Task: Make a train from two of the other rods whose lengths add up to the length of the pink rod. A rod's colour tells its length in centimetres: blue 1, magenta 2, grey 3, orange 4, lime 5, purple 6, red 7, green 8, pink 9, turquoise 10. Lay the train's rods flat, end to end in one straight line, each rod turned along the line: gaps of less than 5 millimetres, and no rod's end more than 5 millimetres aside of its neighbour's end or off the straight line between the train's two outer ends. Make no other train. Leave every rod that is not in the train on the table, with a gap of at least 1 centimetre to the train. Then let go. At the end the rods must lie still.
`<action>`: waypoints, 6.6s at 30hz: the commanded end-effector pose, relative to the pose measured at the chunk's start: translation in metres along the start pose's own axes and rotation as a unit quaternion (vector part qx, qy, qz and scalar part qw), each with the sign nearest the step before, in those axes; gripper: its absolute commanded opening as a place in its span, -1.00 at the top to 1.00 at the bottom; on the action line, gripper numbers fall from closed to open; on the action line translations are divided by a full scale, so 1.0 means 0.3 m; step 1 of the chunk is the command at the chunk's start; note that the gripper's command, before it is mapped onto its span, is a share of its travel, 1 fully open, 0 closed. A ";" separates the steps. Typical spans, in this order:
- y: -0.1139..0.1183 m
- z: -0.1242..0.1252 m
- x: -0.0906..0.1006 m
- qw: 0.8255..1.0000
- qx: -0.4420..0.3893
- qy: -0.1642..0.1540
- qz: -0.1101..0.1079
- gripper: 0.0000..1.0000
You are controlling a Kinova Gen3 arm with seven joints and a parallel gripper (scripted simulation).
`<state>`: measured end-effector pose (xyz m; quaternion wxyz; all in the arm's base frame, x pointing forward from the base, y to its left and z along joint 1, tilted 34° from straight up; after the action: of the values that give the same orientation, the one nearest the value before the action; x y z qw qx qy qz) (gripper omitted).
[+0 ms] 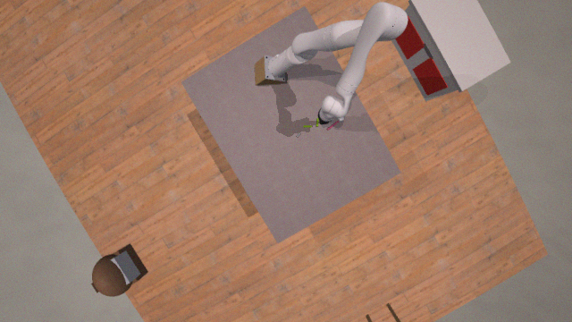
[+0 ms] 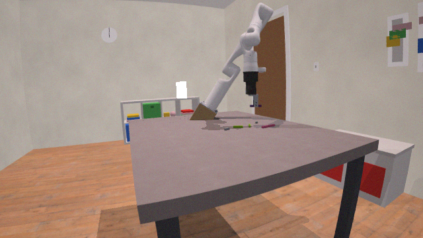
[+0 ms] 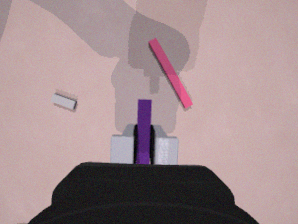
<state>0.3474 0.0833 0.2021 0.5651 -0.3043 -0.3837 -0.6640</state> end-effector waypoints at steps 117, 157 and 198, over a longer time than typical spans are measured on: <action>0.177 -0.692 -0.306 0.920 0.392 0.003 -0.003 0.52; 0.179 -0.694 -0.306 0.920 0.393 0.003 -0.003 0.52; 0.179 -0.694 -0.344 0.920 0.393 0.003 -0.003 0.52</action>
<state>0.4244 -0.0438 0.0159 0.6386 -0.0546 -0.6126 -0.4625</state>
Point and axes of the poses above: the point where the finger pads meet when closed, its own x axis back along the fingers, its own y axis across the jaws, z = x × y, the point moved 2 cm from there along x, back along the fingers, and after that the axes turned 14 degrees about x, right-handed, at the moved point
